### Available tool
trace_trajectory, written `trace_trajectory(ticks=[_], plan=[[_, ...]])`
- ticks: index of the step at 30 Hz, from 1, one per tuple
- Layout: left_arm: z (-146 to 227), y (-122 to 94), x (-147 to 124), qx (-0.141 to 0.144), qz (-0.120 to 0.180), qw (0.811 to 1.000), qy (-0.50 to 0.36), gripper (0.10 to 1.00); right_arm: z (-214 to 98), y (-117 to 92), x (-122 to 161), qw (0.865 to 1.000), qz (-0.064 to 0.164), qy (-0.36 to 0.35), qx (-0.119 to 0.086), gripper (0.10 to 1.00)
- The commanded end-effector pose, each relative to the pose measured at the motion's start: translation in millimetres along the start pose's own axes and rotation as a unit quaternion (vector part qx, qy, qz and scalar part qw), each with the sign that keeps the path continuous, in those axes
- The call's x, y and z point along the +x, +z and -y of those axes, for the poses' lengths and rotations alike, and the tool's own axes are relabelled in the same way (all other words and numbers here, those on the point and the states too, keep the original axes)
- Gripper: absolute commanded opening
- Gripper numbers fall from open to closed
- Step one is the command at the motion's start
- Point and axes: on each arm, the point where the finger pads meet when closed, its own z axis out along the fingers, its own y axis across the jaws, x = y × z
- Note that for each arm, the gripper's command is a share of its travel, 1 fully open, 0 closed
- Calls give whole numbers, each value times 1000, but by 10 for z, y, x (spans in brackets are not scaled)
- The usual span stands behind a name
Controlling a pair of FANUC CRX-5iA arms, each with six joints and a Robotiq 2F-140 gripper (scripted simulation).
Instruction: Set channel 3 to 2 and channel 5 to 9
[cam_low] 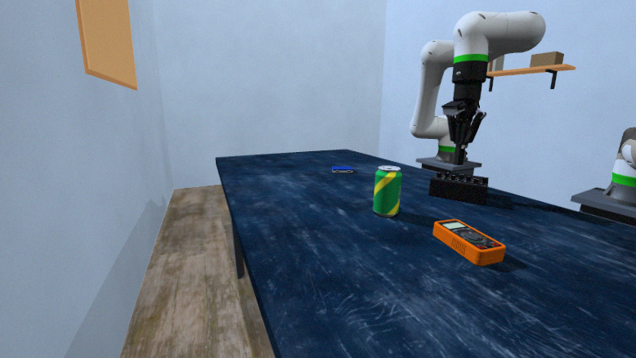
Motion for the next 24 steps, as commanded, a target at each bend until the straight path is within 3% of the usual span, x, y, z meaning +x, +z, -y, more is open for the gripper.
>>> trace_trajectory(ticks=[1,3,4,8,18,20,21,24], plan=[[-1,-8,2,0,-1,1000,0,1000,30,-11,9,996,-3,84,-2,99],[-1,-8,2,0,-1,1000,0,1000,30,-11,9,996,-3,84,-2,99],[-1,-8,2,0,-1,1000,0,1000,45,-11,12,992,-3,126,-2,99],[-1,-8,2,0,-1,1000,0,1000,67,-9,16,982,-3,187,-1,99],[-1,-8,2,0,-1,1000,0,1000,124,-6,26,940,-3,341,-1,99],[-1,-8,2,0,-1,1000,0,1000,124,-6,26,940,-3,341,-1,99],[-1,-8,2,0,-1,1000,0,1000,140,-5,29,923,-3,385,-1,99],[-1,-8,2,0,-1,1000,0,1000,155,-4,31,906,-3,423,-1,99]])
